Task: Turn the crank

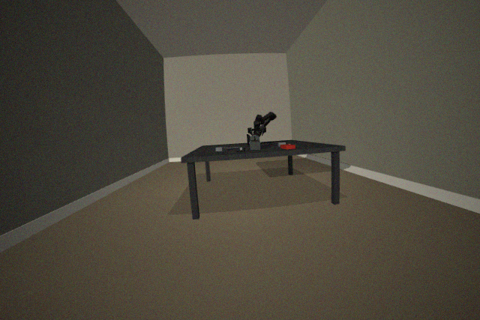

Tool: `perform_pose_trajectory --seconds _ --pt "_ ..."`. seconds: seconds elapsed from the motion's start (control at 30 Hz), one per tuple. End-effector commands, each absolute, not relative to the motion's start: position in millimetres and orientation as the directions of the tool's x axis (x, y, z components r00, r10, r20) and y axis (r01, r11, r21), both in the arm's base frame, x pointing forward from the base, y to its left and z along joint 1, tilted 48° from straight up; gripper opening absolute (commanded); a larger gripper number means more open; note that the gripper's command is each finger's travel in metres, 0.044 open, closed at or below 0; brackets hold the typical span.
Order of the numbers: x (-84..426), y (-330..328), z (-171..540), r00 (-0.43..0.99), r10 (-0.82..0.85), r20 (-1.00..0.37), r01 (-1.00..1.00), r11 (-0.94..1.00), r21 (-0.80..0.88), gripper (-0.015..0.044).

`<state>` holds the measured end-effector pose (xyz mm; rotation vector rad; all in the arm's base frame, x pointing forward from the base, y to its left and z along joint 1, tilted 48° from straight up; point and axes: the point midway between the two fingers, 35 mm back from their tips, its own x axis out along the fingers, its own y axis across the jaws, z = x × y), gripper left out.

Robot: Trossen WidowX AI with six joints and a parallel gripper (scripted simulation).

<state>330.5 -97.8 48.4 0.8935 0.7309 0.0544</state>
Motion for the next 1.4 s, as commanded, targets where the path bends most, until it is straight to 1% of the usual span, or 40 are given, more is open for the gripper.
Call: perform_pose_trajectory --seconds 0.0,0.63,1.2,1.37 --pt "330.6 -91.8 41.7 0.756 0.335 -0.562 0.255 0.640 0.725 0.0440" --pt "331.7 -72.1 25.7 0.758 0.336 -0.559 0.254 0.638 0.727 0.0440" --pt "331.7 -72.1 25.7 0.758 0.336 -0.559 0.254 0.638 0.727 0.0000" --pt "331.7 -72.1 25.7 0.758 0.336 -0.559 0.254 0.638 0.727 0.0000"
